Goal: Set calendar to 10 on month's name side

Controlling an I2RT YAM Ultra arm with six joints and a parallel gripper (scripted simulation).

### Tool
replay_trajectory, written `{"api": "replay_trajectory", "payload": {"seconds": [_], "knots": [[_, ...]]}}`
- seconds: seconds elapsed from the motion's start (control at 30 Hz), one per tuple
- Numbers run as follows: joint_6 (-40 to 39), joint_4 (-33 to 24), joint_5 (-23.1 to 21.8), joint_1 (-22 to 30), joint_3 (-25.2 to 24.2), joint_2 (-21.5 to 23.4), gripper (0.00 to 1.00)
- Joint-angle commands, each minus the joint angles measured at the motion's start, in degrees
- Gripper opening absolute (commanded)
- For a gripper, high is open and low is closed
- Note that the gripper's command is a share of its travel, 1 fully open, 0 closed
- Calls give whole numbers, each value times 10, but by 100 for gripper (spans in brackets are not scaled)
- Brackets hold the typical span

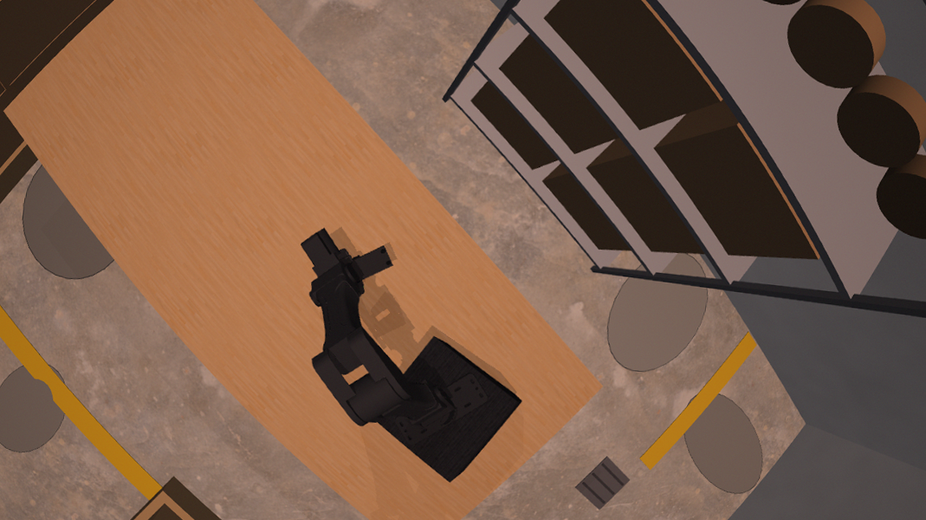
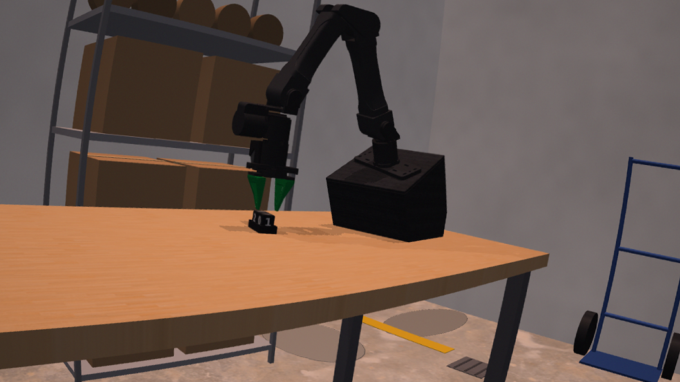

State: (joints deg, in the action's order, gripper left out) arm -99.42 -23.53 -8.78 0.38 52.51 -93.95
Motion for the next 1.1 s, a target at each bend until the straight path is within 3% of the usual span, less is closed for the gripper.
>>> {"api": "replay_trajectory", "payload": {"seconds": [0.0,1.07], "knots": [[0,1,5,-1,1,3,45],[-7,60,9,7,-4,-51,45]]}}
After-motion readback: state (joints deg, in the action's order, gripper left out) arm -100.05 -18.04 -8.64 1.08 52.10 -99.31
